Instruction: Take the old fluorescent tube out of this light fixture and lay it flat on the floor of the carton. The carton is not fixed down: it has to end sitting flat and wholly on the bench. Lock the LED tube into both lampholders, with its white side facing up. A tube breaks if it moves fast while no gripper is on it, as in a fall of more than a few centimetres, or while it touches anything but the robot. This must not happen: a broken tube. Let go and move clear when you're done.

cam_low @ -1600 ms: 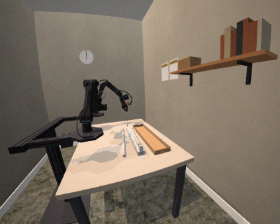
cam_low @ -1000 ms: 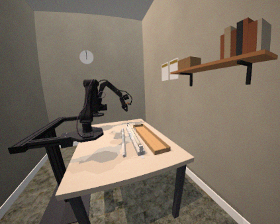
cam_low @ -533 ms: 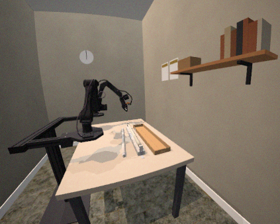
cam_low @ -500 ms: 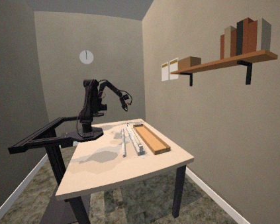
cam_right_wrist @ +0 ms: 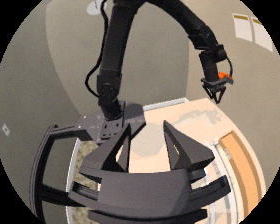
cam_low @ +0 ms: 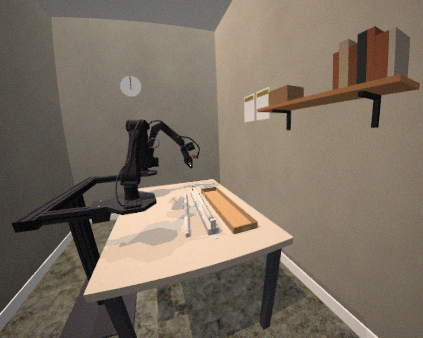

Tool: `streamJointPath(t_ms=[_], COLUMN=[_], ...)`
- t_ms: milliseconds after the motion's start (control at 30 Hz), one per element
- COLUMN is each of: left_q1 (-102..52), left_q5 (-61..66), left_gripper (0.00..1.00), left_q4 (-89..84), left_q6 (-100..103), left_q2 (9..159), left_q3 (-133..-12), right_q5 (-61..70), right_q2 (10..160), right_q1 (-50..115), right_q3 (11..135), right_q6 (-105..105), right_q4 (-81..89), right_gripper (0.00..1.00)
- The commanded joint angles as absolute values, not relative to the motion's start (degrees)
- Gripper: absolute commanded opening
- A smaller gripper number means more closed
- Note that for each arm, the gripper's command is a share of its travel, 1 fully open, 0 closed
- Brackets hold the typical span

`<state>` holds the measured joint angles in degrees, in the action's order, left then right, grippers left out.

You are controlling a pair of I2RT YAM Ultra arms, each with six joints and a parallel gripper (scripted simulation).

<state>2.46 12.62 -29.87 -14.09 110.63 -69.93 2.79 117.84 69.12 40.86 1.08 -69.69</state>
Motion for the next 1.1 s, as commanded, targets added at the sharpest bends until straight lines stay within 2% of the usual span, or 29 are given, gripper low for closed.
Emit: streamJointPath(t_ms=[0,667,1067], left_q1=[2.4,-11.3,-23.9], left_q5=[13.0,-1.8,-12.4], left_gripper=[0.49,0.49,0.49], left_q4=[-29.9,-15.0,-3.7], left_q6=[-14.1,-27.6,-37.8], left_q2=[109.9,117.5,124.3], left_q3=[-70.5,-67.5,-65.3], right_q5=[2.8,-1.7,-4.7], right_q2=[116.7,118.0,118.5], right_q1=[69.2,52.2,36.4], right_q3=[41.5,45.0,47.3], right_q6=[1.1,24.7,42.6], right_q4=[-70.6,-47.8,-30.3], right_gripper=[0.49,0.49,0.49])
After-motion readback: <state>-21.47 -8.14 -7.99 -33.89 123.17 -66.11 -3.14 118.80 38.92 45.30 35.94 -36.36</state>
